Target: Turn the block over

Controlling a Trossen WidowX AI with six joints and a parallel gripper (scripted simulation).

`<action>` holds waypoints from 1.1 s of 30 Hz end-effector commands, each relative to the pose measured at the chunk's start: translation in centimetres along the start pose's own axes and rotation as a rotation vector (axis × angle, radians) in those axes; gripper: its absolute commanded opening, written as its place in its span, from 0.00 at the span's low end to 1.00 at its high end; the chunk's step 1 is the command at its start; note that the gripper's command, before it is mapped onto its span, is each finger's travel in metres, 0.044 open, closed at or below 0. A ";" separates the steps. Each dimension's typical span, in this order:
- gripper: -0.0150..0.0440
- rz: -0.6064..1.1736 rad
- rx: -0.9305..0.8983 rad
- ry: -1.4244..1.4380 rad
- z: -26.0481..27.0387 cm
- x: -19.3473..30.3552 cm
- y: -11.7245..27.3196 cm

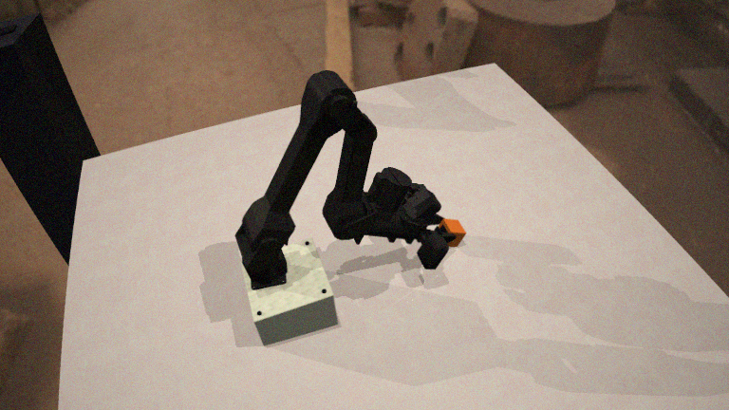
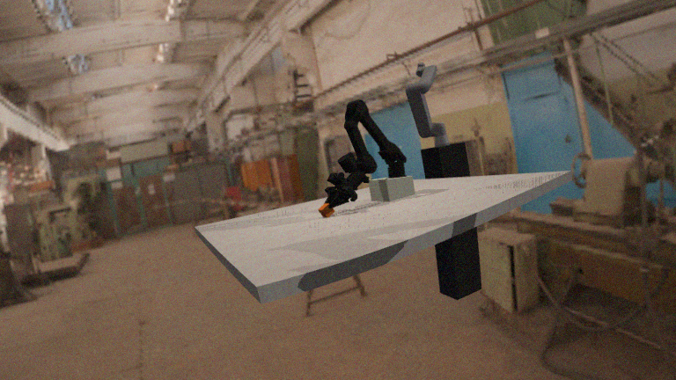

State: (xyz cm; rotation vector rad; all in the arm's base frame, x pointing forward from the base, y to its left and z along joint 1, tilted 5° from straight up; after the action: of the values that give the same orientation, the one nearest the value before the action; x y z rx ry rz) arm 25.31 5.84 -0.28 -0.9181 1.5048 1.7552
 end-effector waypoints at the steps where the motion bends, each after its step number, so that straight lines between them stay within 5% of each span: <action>1: 0.83 0.000 0.004 0.003 0.0 0.0 0.0; 5: 1.00 0.000 0.004 0.003 0.0 0.0 0.0; 33: 1.00 0.000 0.004 0.003 0.0 0.0 0.0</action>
State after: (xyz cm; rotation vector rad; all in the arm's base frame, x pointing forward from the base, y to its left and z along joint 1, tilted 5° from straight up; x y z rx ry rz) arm 25.31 5.84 -0.29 -0.9180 1.5053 1.7544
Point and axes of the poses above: the point midway between the two fingers, 35 mm back from their tips, its own y axis back along the fingers, its own z axis across the jaws, x = y × z, the point moved 10 cm from there along y, back along the fingers, and after that the axes turned 6 degrees about -y, right-handed, at the moved point
